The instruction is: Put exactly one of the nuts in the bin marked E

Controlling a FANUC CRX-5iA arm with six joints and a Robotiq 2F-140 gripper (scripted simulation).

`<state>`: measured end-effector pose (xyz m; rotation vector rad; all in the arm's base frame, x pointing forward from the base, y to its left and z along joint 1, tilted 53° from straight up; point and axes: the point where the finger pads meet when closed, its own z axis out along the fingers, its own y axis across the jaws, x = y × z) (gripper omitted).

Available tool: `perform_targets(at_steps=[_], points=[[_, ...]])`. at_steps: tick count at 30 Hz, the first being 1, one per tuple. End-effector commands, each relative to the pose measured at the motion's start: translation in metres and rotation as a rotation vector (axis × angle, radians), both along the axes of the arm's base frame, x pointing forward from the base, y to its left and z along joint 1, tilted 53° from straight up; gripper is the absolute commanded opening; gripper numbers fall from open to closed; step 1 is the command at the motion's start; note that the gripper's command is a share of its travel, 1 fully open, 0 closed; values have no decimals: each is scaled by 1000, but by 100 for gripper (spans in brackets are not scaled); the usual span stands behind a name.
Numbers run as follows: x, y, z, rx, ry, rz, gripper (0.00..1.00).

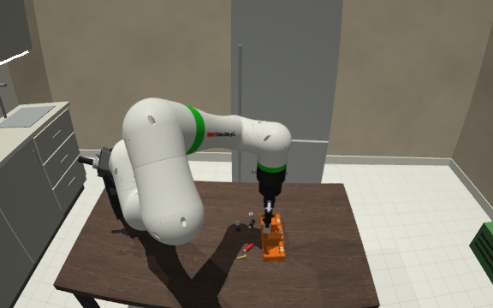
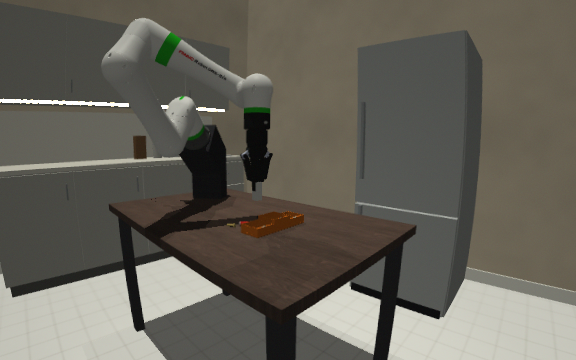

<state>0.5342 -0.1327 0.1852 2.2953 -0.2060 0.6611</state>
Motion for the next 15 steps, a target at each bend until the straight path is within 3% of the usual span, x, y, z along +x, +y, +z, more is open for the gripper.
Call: perform_targets(at_steps=[1, 15], points=[[32, -28, 7, 3, 1, 2, 5], [41, -40, 2, 3, 1, 2, 5]])
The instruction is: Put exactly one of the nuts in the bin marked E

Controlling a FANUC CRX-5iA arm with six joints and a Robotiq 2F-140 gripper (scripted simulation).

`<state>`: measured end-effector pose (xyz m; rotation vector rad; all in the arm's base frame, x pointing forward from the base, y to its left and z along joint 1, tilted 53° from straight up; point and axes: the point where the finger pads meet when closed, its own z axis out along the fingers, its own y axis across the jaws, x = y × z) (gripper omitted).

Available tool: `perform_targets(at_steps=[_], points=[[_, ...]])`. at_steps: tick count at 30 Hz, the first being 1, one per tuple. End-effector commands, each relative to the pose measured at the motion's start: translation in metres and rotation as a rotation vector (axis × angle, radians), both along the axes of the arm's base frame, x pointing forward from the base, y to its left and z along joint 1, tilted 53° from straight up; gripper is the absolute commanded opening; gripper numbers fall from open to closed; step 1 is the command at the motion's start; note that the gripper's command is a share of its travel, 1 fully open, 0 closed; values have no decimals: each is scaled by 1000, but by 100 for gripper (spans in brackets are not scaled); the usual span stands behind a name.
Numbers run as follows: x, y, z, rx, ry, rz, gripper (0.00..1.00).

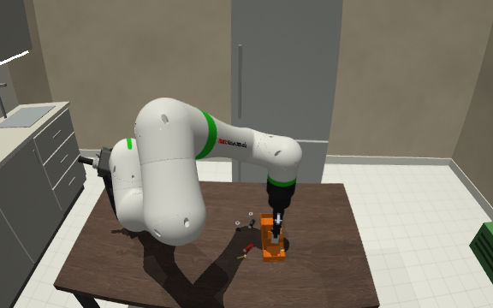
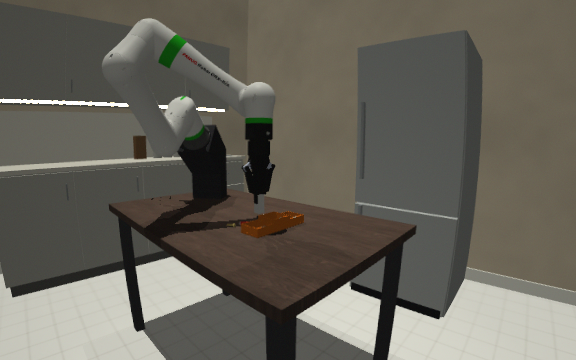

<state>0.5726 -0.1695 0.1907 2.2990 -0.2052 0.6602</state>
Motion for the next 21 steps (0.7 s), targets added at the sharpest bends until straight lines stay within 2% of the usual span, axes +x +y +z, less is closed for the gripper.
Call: perform_targets(at_steps=[1, 21], points=[[4, -5, -5, 0, 0, 1, 5], [22, -37, -33, 0, 0, 1, 5]])
